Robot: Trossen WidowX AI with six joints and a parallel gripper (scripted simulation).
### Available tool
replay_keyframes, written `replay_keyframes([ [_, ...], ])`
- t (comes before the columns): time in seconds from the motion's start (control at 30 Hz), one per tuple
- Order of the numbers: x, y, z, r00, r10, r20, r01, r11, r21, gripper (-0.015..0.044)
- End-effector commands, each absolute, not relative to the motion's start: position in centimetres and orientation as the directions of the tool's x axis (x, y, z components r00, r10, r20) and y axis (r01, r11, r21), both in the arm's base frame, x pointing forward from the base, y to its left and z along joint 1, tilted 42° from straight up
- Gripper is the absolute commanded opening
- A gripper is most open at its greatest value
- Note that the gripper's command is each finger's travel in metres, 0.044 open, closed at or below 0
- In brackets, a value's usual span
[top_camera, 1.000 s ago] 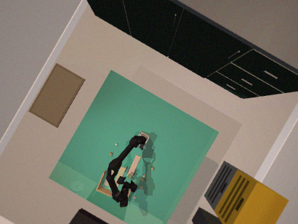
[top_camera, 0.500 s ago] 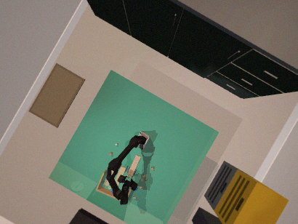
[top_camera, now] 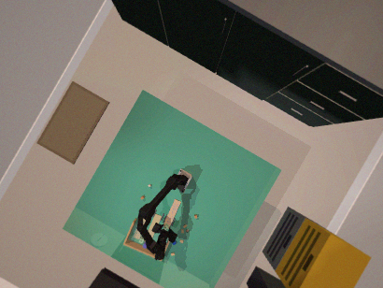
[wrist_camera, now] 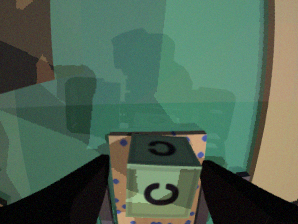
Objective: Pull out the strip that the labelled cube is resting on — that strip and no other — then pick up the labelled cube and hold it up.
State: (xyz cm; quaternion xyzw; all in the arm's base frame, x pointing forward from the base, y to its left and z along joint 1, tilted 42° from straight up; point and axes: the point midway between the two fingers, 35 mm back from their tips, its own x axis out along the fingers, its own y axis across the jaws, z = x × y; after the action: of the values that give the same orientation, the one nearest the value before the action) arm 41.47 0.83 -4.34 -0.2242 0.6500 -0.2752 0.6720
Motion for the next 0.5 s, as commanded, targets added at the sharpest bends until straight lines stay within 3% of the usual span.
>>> replay_keyframes([
  [0.0, 41.47, 0.83, -4.34, 0.004, -0.661, -0.75, 0.078, 0.748, -0.659, 0.0224],
  [0.1, 41.47, 0.83, -4.34, 0.004, -0.661, -0.75, 0.078, 0.748, -0.659, 0.0145],
  [0.33, 41.47, 0.83, -4.34, 0.004, -0.661, -0.75, 0.078, 0.748, -0.659, 0.0098],
  [0.47, 41.23, 0.97, -4.19, 0.004, -0.661, -0.75, 0.078, 0.748, -0.659, 0.0],
])
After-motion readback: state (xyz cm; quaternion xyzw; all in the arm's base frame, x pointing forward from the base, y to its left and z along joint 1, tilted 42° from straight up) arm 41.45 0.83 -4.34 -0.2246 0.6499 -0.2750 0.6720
